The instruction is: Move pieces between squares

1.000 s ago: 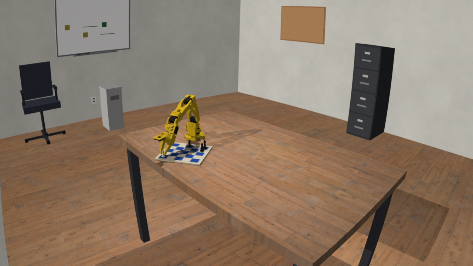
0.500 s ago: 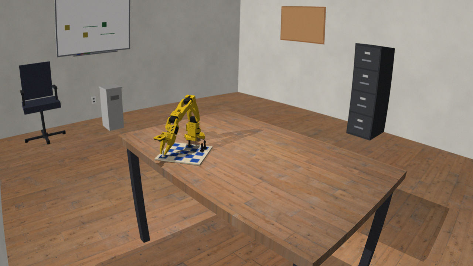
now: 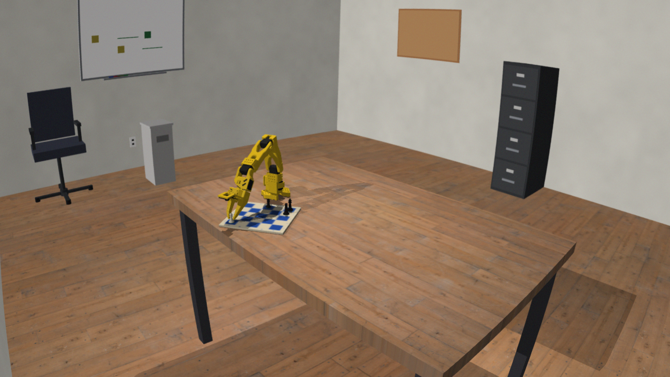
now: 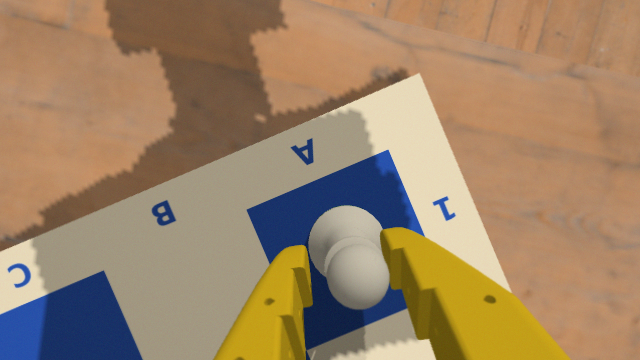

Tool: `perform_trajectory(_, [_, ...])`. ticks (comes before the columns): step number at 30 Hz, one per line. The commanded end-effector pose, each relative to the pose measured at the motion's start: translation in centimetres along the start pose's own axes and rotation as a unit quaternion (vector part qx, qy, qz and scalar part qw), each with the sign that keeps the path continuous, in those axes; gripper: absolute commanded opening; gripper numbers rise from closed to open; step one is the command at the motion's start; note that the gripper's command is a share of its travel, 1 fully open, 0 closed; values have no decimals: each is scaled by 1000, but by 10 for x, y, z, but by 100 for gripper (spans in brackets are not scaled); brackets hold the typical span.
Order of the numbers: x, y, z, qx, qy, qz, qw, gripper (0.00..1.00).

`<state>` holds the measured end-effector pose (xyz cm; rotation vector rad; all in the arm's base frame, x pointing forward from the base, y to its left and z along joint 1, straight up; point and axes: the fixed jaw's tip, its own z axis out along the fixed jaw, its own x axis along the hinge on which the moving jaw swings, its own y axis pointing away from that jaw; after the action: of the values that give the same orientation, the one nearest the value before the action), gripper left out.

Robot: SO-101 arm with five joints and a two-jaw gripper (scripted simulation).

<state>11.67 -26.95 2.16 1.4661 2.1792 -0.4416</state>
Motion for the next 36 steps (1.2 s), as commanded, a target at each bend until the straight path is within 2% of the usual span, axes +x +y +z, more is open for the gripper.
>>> perform_trajectory(1, [8, 1, 4, -2, 14, 0, 1000, 9])
perform_trajectory(26, [7, 0, 4, 0, 14, 2, 1000, 9])
perform_trajectory(36, [3, 0, -2, 0, 14, 2, 1000, 9])
